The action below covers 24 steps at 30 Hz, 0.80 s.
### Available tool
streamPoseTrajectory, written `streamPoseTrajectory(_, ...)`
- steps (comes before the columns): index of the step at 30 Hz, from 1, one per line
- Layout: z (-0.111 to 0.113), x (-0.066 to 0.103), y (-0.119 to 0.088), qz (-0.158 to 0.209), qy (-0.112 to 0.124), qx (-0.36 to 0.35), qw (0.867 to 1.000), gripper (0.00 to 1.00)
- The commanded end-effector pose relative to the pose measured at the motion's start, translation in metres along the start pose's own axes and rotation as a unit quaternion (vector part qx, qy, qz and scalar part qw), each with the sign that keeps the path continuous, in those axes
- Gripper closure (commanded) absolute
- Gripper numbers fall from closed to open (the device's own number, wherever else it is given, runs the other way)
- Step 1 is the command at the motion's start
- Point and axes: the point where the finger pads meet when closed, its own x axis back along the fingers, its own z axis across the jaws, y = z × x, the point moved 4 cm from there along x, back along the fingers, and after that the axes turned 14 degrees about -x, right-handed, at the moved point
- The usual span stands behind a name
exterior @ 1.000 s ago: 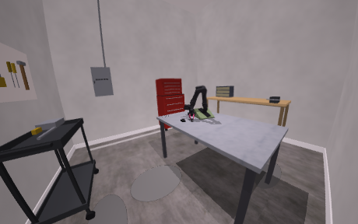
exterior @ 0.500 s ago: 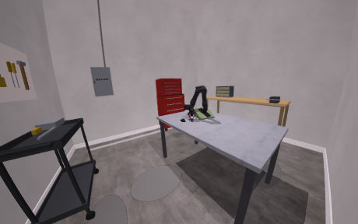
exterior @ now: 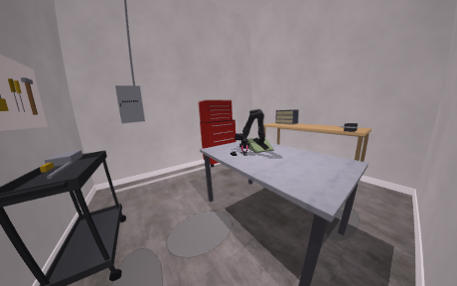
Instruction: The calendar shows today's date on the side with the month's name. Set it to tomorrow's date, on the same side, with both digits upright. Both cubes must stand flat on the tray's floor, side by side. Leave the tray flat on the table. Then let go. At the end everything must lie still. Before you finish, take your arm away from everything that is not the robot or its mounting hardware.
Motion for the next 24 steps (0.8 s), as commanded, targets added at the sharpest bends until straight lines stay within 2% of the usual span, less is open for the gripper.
streamPoseTrajectory(1,0.0000,0.0005,0.0024,-0.007,0.001,0.002,1.000,0.74)
streamPoseTrajectory(24,-0.0007,-0.0026,-0.0005,-0.007,0.001,0.002,1.000,0.74)
